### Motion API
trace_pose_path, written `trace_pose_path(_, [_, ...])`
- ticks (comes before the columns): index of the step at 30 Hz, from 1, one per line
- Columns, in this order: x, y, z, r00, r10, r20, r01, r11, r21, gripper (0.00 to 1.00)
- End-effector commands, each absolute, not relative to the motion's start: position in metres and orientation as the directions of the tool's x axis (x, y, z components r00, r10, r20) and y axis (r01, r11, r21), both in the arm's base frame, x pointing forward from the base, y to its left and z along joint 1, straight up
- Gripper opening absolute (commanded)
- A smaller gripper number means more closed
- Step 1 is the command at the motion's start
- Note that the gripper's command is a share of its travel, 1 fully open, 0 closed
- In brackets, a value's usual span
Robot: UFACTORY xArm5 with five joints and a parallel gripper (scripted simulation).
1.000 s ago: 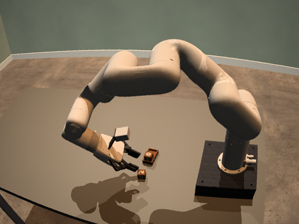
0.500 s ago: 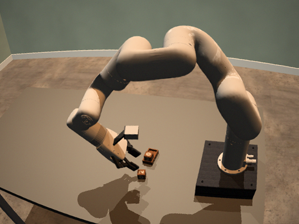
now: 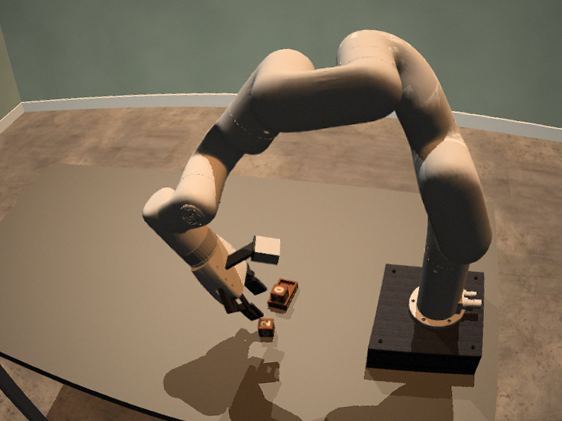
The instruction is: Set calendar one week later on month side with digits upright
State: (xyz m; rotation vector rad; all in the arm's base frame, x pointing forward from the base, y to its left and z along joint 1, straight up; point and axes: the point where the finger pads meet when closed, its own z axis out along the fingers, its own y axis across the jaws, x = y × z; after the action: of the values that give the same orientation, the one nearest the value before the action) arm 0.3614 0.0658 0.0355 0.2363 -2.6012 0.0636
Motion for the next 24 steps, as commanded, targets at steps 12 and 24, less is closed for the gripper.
trace_pose_path(12, [0.3590,0.0653,0.0375,-0.935,-0.171,0.309,-0.180,0.984,0.000,0.69])
trace_pose_path(24, [0.3565,0.0649,0.0384,-0.962,-0.176,0.208,-0.180,0.984,0.000,0.69])
